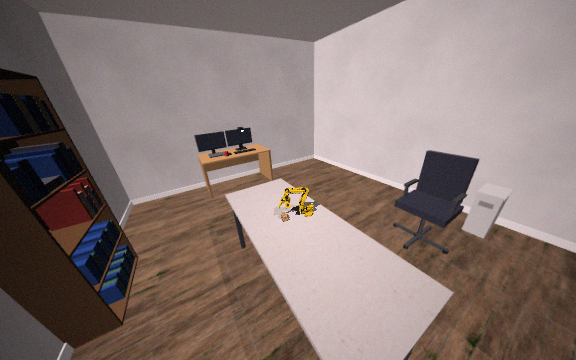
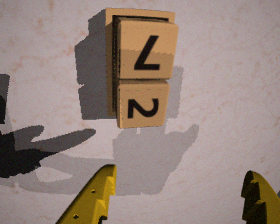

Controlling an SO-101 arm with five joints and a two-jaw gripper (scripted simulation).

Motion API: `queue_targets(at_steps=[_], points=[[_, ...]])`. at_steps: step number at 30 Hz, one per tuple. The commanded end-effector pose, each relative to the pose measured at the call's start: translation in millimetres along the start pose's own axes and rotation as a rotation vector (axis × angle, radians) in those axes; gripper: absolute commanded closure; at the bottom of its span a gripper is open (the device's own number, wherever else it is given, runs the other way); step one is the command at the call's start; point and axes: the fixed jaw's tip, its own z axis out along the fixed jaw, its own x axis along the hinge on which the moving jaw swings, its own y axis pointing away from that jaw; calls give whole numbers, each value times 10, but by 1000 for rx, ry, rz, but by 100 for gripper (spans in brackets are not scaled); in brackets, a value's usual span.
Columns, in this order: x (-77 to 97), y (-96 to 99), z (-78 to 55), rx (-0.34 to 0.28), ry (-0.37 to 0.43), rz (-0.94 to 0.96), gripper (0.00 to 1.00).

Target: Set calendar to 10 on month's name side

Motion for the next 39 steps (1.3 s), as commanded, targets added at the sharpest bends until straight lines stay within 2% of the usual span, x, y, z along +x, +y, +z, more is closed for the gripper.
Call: queue_targets(at_steps=[1,4,8,39], points=[[5,47,110,-87,-12,-4,65],[0,81,175,-139,-20,-4,65],[-2,100,208,-167,-24,-4,65],[11,93,232,-161,-23,-9,65]])
